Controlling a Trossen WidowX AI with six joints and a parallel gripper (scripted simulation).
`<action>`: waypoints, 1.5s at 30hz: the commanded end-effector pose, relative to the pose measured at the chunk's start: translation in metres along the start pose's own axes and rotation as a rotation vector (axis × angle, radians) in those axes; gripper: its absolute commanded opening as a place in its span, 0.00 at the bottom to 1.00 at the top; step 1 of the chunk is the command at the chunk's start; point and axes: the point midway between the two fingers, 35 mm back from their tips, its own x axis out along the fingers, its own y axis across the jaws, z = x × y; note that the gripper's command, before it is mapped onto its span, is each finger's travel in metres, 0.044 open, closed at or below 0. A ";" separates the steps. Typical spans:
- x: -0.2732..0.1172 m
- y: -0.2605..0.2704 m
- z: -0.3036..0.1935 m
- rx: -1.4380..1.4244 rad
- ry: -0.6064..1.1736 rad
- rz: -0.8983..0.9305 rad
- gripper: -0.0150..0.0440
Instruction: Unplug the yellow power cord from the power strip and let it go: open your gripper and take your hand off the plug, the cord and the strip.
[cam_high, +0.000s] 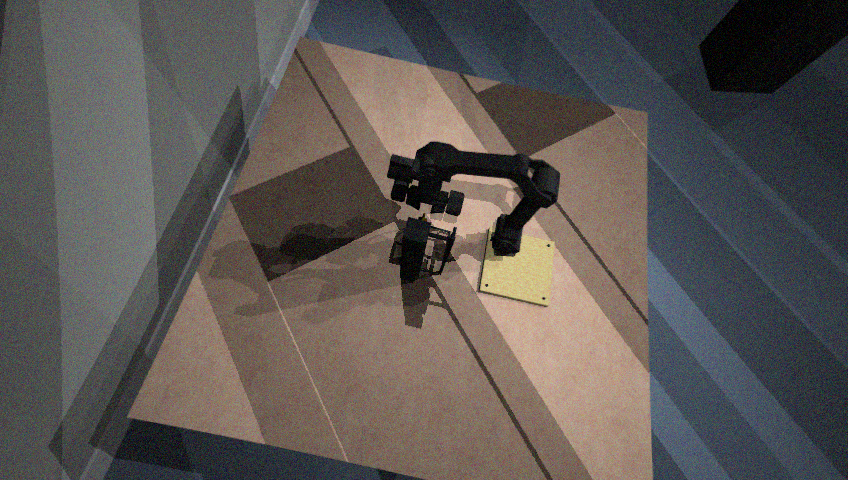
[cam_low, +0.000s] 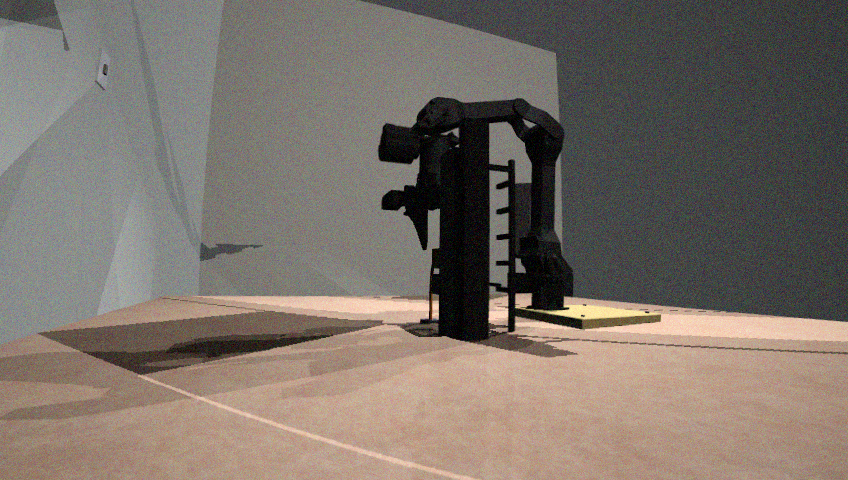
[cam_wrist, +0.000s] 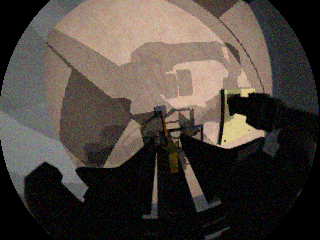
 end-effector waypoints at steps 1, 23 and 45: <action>-0.001 0.001 -0.005 0.001 -0.005 0.001 0.53; 0.000 0.001 -0.036 0.001 -0.002 0.001 0.53; 0.009 0.002 -0.037 -0.002 0.002 0.006 0.32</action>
